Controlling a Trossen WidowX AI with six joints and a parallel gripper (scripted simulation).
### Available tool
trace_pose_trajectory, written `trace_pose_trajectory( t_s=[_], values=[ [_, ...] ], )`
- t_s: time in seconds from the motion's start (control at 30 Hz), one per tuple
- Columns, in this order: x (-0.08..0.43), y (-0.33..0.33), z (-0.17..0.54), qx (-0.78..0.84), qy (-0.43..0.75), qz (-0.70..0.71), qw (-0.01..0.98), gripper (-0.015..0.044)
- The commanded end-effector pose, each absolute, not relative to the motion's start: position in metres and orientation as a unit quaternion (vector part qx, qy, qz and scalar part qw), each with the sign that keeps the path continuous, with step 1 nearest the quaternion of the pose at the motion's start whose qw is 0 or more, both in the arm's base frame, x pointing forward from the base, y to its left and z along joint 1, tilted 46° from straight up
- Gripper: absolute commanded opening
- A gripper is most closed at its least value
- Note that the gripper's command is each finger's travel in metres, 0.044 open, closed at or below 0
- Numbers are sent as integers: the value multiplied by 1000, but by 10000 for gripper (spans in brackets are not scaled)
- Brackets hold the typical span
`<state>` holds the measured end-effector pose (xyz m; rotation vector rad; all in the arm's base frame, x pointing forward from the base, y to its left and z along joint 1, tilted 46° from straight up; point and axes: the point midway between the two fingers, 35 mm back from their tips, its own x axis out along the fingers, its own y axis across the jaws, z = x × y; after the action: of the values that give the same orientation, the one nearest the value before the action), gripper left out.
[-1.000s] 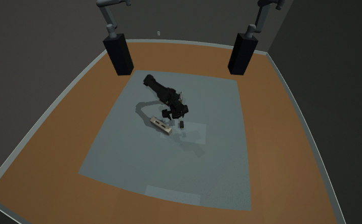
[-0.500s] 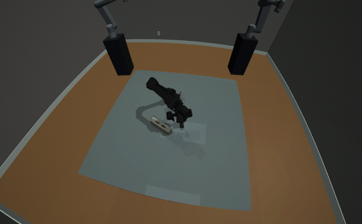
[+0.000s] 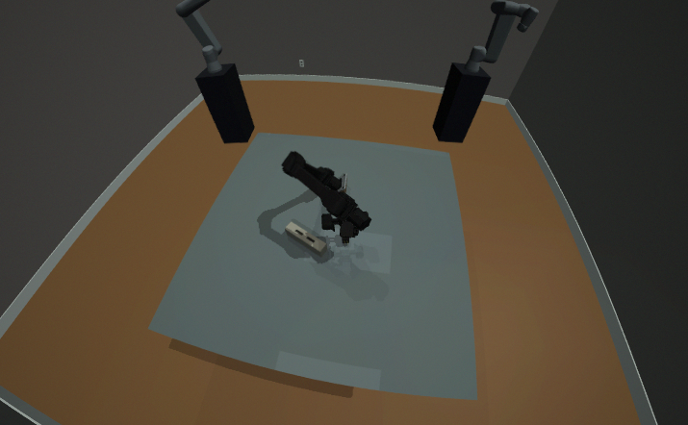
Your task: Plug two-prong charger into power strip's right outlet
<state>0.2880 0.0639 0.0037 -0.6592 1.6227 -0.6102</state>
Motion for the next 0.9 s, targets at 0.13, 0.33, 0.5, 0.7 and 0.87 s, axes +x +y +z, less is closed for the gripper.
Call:
trace_pose_trajectory(
  t_s=[0.13,0.33,0.5,0.7,0.87],
  values=[
    [288,55,-6,-280,700,-267,600,440],
    [288,52,-10,-280,700,-267,600,440],
    [288,46,-16,-280,700,-267,600,440],
    [288,39,-23,-280,700,-267,600,440],
    [288,33,-29,-280,700,-267,600,440]
  ],
)
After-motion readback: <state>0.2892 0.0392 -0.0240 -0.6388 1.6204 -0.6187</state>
